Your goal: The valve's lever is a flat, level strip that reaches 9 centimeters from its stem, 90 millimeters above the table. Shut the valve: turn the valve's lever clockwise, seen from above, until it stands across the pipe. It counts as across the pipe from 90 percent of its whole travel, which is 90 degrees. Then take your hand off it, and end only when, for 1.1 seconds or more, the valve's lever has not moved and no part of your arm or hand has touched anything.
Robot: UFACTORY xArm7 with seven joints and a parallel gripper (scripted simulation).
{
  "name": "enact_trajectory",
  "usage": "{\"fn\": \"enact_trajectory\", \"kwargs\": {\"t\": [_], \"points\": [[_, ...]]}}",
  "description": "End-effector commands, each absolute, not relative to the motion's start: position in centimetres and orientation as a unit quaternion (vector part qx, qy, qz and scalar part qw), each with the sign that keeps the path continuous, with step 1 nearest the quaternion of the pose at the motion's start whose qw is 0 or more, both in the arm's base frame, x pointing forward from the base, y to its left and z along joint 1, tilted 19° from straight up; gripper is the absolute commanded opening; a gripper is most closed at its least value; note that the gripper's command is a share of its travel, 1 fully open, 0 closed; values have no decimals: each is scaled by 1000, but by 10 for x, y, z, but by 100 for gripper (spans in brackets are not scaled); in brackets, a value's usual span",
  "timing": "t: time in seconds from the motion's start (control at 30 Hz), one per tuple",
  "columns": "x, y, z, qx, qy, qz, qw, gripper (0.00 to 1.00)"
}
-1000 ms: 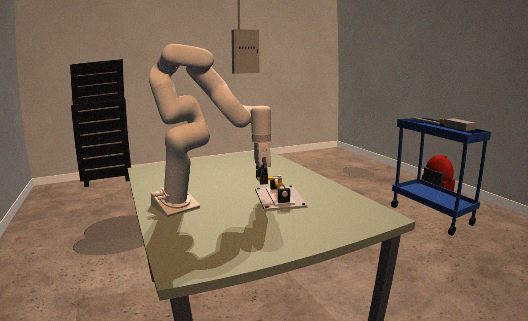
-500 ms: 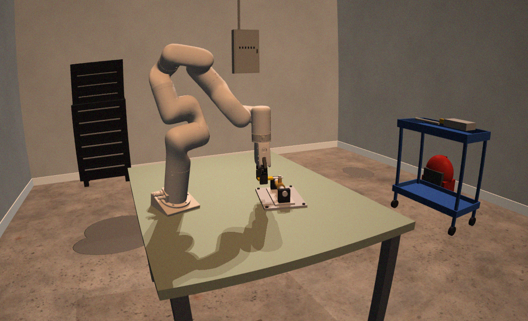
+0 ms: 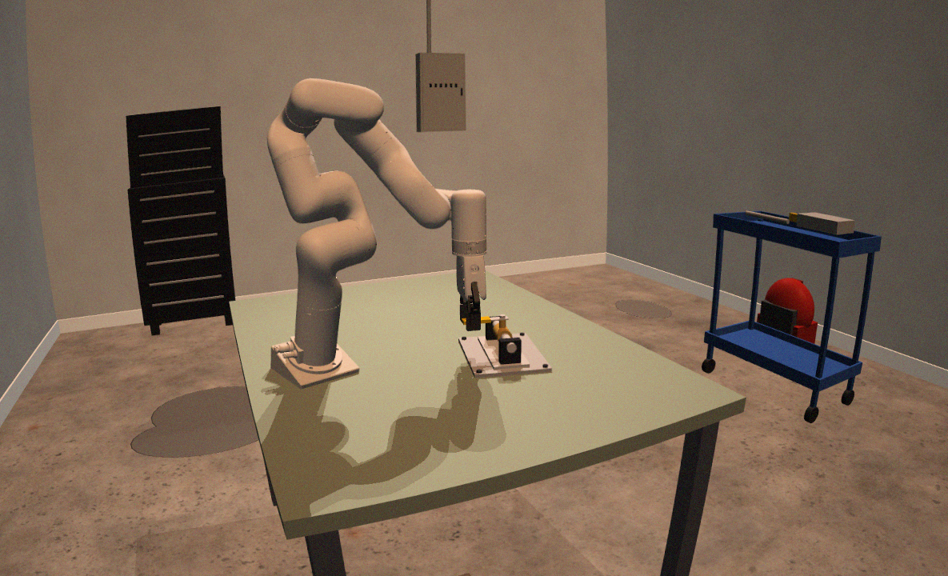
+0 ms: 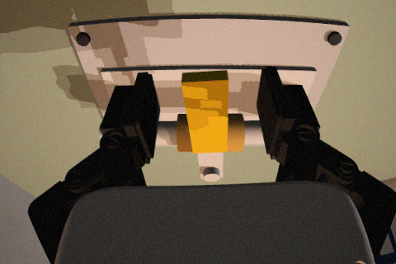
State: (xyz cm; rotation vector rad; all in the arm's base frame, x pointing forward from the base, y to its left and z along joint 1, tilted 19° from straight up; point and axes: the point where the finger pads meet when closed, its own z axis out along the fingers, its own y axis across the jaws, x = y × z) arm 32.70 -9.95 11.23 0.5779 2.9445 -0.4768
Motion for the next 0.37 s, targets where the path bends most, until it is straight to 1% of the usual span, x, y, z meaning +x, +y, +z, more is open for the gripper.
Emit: {"fn": "enact_trajectory", "kwargs": {"t": [0.0,0.33], "points": [[328,-99,115,189,968,-157,53,68],[327,-92,133,189,968,-157,53,68]]}}
